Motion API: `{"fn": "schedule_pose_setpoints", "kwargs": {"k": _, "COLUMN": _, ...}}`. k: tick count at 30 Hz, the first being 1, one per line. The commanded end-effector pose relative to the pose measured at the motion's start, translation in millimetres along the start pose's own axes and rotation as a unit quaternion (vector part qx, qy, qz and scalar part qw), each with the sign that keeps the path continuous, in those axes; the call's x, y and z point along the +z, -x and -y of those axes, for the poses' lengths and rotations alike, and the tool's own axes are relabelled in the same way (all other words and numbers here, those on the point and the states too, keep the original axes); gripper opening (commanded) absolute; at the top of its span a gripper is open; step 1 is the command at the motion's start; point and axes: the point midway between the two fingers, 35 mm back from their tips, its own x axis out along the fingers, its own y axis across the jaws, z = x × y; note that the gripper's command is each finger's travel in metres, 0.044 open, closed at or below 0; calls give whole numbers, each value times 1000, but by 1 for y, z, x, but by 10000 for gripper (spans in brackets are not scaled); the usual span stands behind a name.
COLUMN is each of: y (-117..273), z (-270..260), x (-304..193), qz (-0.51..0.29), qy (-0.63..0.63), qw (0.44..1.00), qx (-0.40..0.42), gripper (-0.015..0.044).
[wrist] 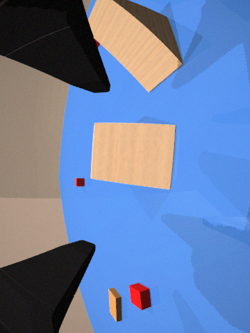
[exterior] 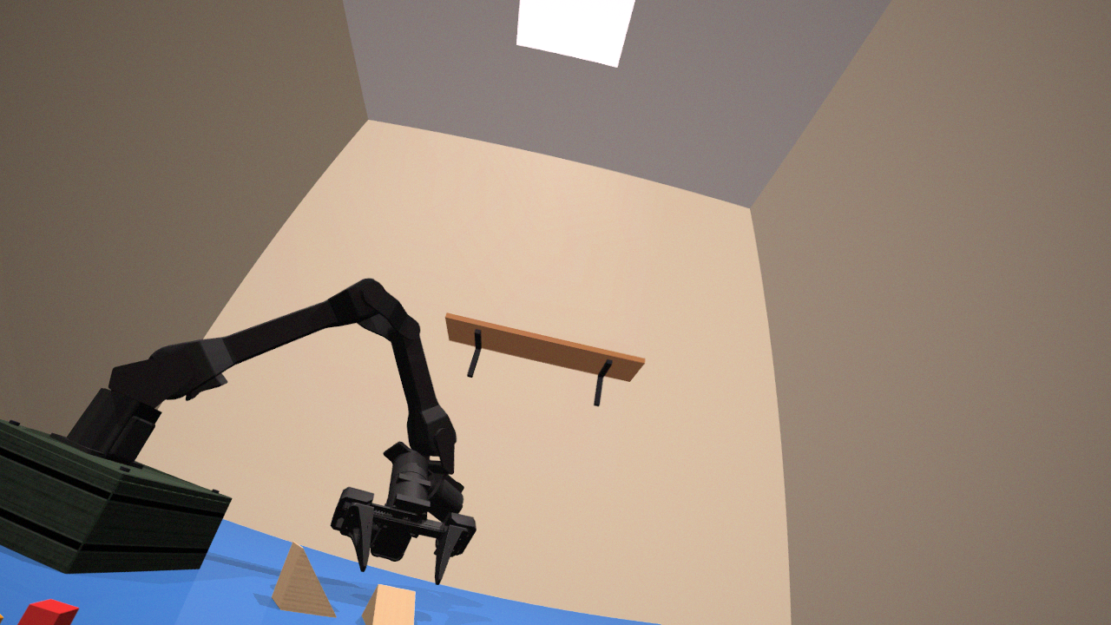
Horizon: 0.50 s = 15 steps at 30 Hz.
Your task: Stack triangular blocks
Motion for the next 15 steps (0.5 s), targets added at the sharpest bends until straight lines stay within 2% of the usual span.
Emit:
{"fn": "schedule_pose_setpoints", "kwargs": {"k": 1, "y": -39, "z": -8, "x": 0, "qz": -10, "qy": 11, "qw": 1000, "qx": 12, "gripper": 440}}
{"fn": "schedule_pose_setpoints", "kwargs": {"k": 4, "y": -53, "z": -10, "x": -1, "qz": -11, "qy": 11, "qw": 1000, "qx": 12, "gripper": 440}}
{"fn": "schedule_pose_setpoints", "kwargs": {"k": 15, "y": -53, "z": -10, "x": -1, "qz": -11, "qy": 11, "qw": 1000, "qx": 12, "gripper": 440}}
